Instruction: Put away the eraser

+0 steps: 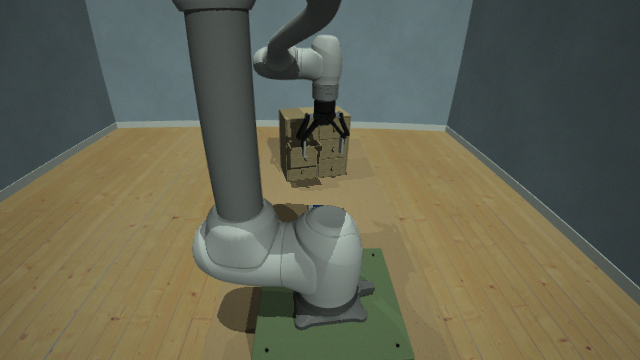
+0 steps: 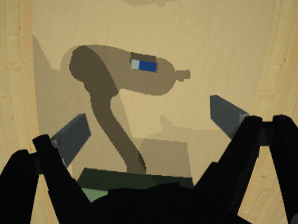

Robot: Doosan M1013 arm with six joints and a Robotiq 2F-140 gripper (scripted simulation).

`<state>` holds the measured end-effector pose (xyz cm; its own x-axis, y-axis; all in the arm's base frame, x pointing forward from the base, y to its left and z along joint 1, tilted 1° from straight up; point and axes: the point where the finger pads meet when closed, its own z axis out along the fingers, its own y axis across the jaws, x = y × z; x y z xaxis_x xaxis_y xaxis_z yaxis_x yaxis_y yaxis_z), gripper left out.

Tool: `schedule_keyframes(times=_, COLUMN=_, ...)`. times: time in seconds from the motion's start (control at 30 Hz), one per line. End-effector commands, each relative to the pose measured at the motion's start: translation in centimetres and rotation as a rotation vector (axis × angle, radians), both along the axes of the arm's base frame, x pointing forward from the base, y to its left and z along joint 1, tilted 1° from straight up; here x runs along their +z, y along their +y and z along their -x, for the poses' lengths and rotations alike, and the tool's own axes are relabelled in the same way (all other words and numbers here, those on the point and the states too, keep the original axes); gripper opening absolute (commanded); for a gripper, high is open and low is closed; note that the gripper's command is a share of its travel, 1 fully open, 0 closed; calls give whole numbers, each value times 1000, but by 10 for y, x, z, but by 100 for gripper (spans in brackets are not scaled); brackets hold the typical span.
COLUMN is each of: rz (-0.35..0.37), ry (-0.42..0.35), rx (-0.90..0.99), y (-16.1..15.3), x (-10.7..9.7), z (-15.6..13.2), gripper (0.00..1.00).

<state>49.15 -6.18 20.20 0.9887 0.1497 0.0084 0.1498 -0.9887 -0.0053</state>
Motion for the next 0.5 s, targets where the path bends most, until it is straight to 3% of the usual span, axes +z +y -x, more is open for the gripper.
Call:
schedule_keyframes(times=0.0, rz=0, ry=0, rx=0, y=0, x=0, z=0, gripper=100)
schedule_keyframes(times=0.23, rz=0, ry=0, rx=0, y=0, x=4, z=0, gripper=100)
schedule_keyframes(times=0.47, rz=0, ry=0, rx=0, y=0, x=31, z=0, gripper=100)
